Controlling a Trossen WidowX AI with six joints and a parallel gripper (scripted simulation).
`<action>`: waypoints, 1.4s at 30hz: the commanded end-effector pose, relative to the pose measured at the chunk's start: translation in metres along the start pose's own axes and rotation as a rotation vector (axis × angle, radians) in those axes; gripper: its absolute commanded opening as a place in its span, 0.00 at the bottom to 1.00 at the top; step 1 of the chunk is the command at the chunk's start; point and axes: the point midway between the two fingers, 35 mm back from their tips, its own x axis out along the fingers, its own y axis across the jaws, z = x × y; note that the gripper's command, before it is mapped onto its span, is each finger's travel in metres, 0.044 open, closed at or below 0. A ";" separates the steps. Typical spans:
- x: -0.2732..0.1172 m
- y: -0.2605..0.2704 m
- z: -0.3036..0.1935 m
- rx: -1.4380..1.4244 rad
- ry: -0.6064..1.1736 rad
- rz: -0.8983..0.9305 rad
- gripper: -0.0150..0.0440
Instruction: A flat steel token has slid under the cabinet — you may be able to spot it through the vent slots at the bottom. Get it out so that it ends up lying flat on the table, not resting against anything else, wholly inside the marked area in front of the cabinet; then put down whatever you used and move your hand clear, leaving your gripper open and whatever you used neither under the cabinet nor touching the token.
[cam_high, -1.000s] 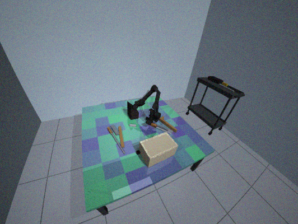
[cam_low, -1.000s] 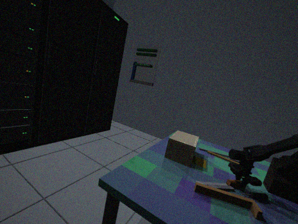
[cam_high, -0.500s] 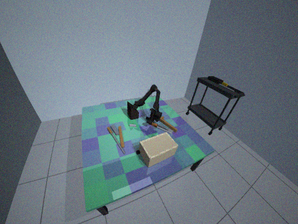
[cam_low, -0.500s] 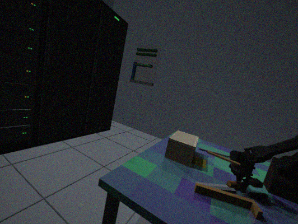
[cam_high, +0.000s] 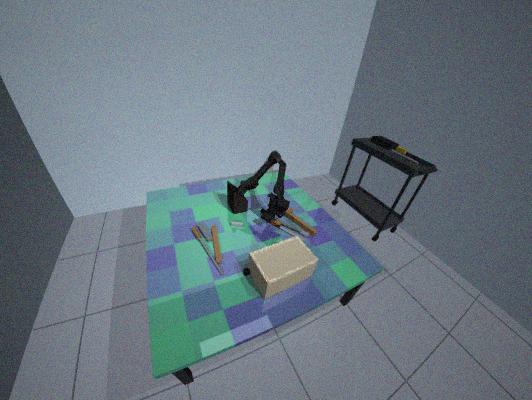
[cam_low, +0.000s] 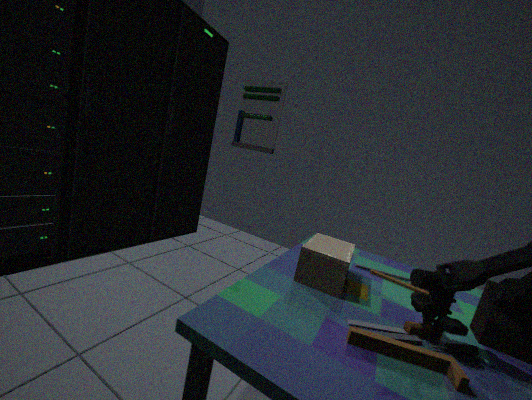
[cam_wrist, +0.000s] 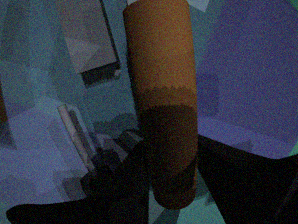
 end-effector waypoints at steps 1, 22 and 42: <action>-0.001 0.000 0.001 0.032 -0.006 -0.002 0.25; -0.001 0.000 0.002 0.197 -0.006 -0.001 0.25; -0.001 0.000 0.002 0.353 -0.006 -0.001 0.25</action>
